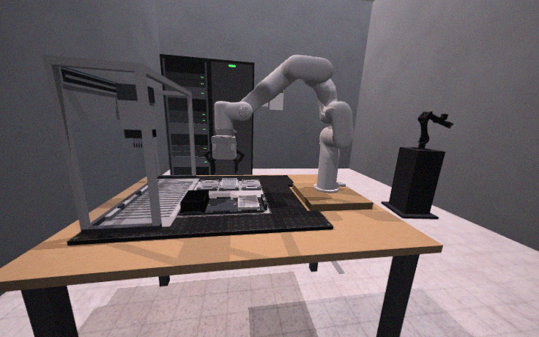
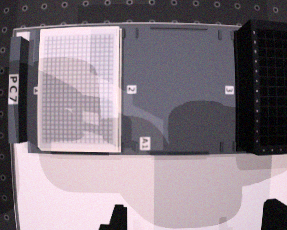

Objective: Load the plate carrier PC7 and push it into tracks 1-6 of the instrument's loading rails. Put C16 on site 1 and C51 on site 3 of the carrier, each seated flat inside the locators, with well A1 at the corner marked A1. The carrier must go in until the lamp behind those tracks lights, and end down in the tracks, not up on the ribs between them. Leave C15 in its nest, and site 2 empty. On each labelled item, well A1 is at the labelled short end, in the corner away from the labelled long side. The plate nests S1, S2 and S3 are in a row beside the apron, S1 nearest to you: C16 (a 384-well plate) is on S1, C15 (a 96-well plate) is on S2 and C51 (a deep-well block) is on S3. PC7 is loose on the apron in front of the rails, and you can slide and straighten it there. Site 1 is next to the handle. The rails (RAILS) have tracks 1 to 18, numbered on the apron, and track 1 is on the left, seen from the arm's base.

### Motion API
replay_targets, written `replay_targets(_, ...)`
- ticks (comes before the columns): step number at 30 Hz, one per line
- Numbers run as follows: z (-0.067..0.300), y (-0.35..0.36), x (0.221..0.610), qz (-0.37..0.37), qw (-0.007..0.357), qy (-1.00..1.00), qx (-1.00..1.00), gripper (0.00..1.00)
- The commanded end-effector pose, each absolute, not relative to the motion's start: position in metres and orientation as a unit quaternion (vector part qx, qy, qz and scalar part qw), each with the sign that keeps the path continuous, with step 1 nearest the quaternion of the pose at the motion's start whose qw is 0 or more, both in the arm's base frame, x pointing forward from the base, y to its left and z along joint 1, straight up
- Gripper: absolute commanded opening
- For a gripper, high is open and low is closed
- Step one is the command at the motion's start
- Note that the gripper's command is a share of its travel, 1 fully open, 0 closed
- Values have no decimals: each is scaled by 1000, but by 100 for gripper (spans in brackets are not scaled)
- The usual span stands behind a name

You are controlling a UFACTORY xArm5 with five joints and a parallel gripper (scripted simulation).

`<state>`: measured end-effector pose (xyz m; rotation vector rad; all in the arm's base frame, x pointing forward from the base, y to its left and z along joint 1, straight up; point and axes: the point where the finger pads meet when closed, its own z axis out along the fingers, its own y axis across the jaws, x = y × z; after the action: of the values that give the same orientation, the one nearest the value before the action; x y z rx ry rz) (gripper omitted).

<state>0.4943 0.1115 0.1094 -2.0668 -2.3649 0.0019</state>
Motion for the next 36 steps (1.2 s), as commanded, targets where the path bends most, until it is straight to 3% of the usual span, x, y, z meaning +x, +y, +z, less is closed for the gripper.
replay_targets(1, 111, 112, 495, 0, -2, -753, -658, 100)
replay_targets(36, 111, 256, 476, -1, -1, -753, -658, 100)
